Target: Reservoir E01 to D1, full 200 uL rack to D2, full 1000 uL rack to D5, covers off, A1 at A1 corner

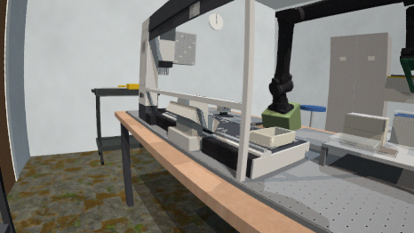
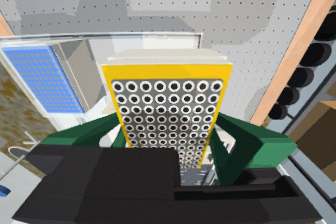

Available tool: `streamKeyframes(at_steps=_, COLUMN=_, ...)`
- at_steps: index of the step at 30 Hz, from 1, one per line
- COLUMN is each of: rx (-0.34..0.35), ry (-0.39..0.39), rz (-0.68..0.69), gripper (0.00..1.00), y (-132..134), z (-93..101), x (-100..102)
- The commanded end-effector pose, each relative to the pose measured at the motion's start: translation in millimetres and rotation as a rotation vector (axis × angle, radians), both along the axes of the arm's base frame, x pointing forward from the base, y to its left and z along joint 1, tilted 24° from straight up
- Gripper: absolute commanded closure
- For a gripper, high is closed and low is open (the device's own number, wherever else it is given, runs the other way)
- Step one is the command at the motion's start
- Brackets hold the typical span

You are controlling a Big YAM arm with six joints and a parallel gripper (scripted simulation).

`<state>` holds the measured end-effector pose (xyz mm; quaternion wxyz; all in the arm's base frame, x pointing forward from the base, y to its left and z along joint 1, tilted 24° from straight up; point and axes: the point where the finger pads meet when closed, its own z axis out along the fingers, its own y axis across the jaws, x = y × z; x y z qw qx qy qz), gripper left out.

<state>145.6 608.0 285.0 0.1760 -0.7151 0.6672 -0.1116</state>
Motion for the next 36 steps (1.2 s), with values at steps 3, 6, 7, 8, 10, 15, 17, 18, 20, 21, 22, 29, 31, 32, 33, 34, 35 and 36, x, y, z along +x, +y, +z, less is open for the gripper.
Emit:
streamKeyframes(at_steps=3, rx=0.098, ry=-0.012, rz=-0.009, gripper=1.00, y=10.0, z=40.8, x=-1.5)
streamKeyframes(at_steps=6, rx=0.070, ry=-0.010, rz=-0.015, gripper=1.00, y=-7.4, z=29.4, x=4.1)
streamKeyframes(at_steps=7, rx=0.067, ry=-0.011, rz=-0.012, gripper=1.00, y=-12.8, z=28.7, x=7.0)
streamKeyframes(at_steps=8, rx=0.063, ry=-0.012, rz=-0.005, gripper=1.00, y=-17.7, z=28.0, x=7.4)
streamKeyframes(at_steps=10, rx=0.062, ry=-0.011, rz=-0.003, gripper=1.00, y=-27.4, z=26.5, x=8.3)
streamKeyframes(at_steps=15, rx=0.061, ry=-0.010, rz=-0.003, gripper=1.00, y=-46.9, z=23.7, x=10.0)
streamKeyframes(at_steps=17, rx=0.061, ry=-0.009, rz=0.029, gripper=1.00, y=-47.1, z=22.9, x=-7.5)
streamKeyframes(at_steps=18, rx=0.061, ry=-0.008, rz=0.026, gripper=1.00, y=-52.4, z=22.2, x=-5.3)
streamKeyframes(at_steps=20, rx=0.060, ry=-0.011, rz=-0.002, gripper=1.00, y=-66.3, z=21.0, x=11.2)
streamKeyframes(at_steps=21, rx=0.060, ry=-0.011, rz=-0.003, gripper=1.00, y=-71.4, z=20.4, x=12.5)
streamKeyframes(at_steps=22, rx=0.060, ry=-0.011, rz=-0.003, gripper=1.00, y=-76.3, z=19.7, x=12.9)
streamKeyframes(at_steps=29, rx=0.058, ry=-0.010, rz=0.004, gripper=1.00, y=-109.4, z=15.0, x=12.6)
streamKeyframes(at_steps=31, rx=0.057, ry=-0.010, rz=0.006, gripper=1.00, y=-118.9, z=13.7, x=12.7)
streamKeyframes(at_steps=32, rx=0.057, ry=-0.010, rz=0.006, gripper=1.00, y=-118.9, z=13.7, x=12.7)
streamKeyframes(at_steps=33, rx=0.057, ry=-0.010, rz=0.006, gripper=1.00, y=-118.9, z=13.7, x=12.7)
streamKeyframes(at_steps=34, rx=0.057, ry=-0.012, rz=0.004, gripper=1.00, y=-124.1, z=13.2, x=14.4)
streamKeyframes(at_steps=35, rx=0.057, ry=-0.011, rz=-0.003, gripper=1.00, y=-130.2, z=12.5, x=18.3)
streamKeyframes(at_steps=36, rx=0.056, ry=-0.011, rz=-0.003, gripper=1.00, y=-135.1, z=11.9, x=18.8)
